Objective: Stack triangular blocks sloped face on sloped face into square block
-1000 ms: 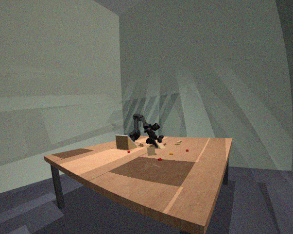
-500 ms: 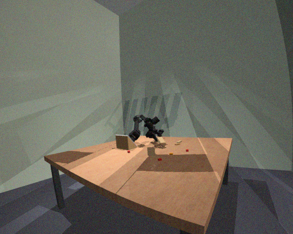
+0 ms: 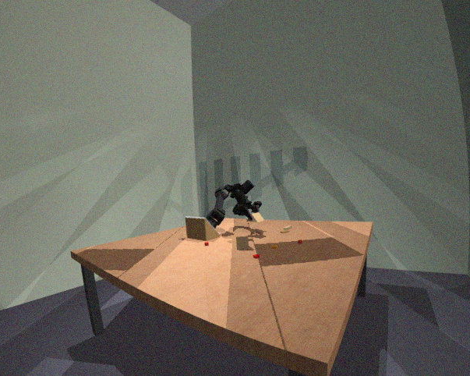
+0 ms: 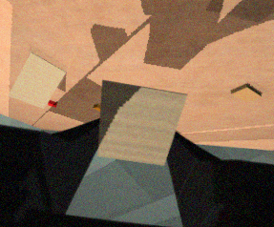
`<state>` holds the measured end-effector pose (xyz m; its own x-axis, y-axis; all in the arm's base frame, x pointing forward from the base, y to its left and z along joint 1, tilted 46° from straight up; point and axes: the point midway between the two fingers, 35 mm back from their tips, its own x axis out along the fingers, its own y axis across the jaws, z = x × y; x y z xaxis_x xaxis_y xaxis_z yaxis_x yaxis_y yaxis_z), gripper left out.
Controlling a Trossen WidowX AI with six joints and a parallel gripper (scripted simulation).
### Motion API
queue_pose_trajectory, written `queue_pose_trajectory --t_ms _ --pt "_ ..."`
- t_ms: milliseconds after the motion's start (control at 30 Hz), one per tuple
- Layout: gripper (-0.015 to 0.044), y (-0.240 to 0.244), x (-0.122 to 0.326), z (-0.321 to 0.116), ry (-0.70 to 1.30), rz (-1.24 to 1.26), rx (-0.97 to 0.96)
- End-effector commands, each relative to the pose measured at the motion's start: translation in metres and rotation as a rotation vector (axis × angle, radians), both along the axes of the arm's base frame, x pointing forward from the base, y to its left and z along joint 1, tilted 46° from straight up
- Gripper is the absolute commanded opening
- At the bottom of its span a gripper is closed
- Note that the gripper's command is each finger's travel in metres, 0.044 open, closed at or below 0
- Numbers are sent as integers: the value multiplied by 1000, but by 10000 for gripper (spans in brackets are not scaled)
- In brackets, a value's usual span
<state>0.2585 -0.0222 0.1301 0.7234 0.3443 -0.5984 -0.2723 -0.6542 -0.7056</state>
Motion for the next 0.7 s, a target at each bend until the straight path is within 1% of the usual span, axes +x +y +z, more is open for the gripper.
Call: queue_pose_trajectory --t_ms 0,267,667 --pt "0 -1 1 5 -12 3 -4" --pt "0 -1 0 1 9 -12 16" --pt "0 -2 3 0 225 -218 295"
